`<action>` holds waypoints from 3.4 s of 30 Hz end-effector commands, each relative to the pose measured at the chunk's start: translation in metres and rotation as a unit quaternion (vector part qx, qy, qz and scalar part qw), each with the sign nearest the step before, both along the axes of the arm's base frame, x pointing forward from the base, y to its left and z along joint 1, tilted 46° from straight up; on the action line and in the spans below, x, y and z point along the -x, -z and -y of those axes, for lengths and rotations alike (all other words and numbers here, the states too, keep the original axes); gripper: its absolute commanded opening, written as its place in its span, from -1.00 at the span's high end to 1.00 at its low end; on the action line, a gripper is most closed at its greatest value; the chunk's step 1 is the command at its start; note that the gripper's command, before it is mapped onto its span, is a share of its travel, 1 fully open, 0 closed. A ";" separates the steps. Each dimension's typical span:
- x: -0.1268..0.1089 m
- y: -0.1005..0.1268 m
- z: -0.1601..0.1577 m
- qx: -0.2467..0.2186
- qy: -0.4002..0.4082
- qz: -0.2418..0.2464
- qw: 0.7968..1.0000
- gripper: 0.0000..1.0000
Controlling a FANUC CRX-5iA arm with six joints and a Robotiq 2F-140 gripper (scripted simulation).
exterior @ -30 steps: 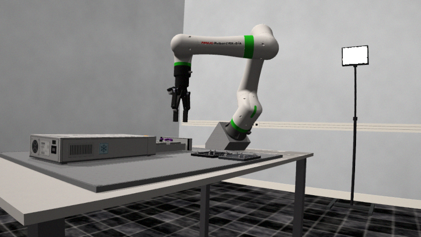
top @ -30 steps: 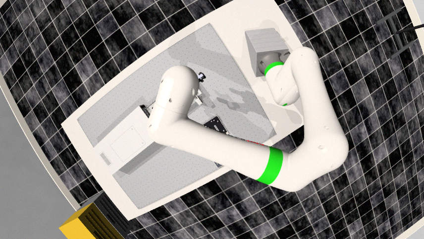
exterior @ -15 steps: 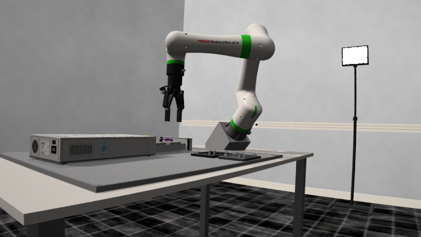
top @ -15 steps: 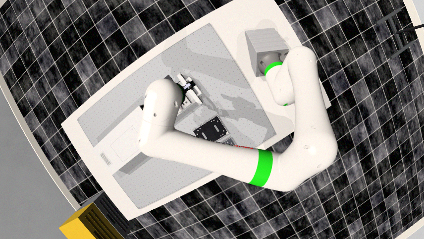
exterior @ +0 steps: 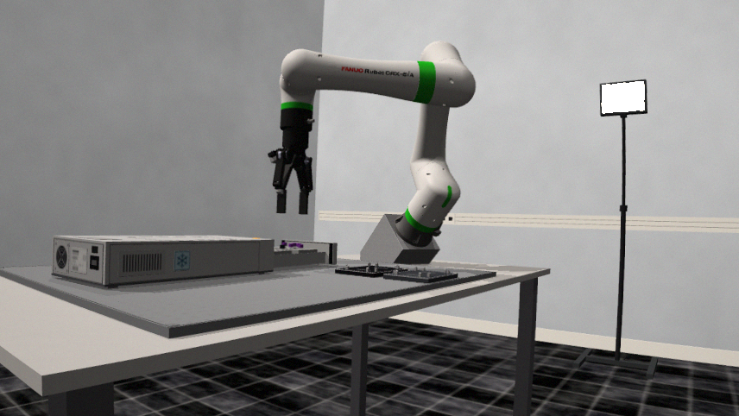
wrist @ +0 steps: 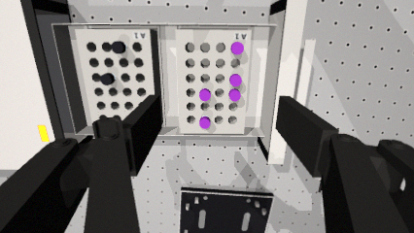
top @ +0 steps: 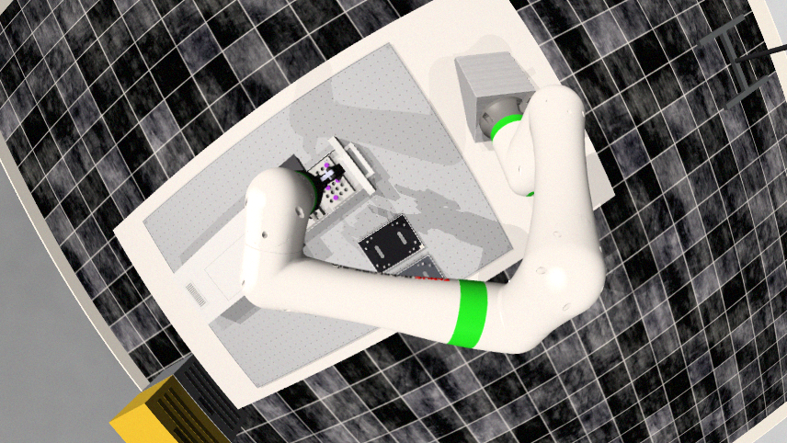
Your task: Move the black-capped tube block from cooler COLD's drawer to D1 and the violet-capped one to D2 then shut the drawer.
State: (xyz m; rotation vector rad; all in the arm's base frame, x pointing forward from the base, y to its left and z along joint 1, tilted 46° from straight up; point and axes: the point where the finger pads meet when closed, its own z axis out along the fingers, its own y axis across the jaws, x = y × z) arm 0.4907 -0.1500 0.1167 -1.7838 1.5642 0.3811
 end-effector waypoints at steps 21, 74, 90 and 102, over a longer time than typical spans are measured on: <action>-0.007 -0.002 0.001 0.001 0.000 0.000 1.000 -0.32; -0.009 0.016 -0.016 0.001 0.000 0.000 1.000 -0.32; -0.013 0.029 -0.028 0.001 0.000 0.000 1.000 -0.32; -0.017 0.040 -0.039 0.001 0.000 0.000 1.000 -0.32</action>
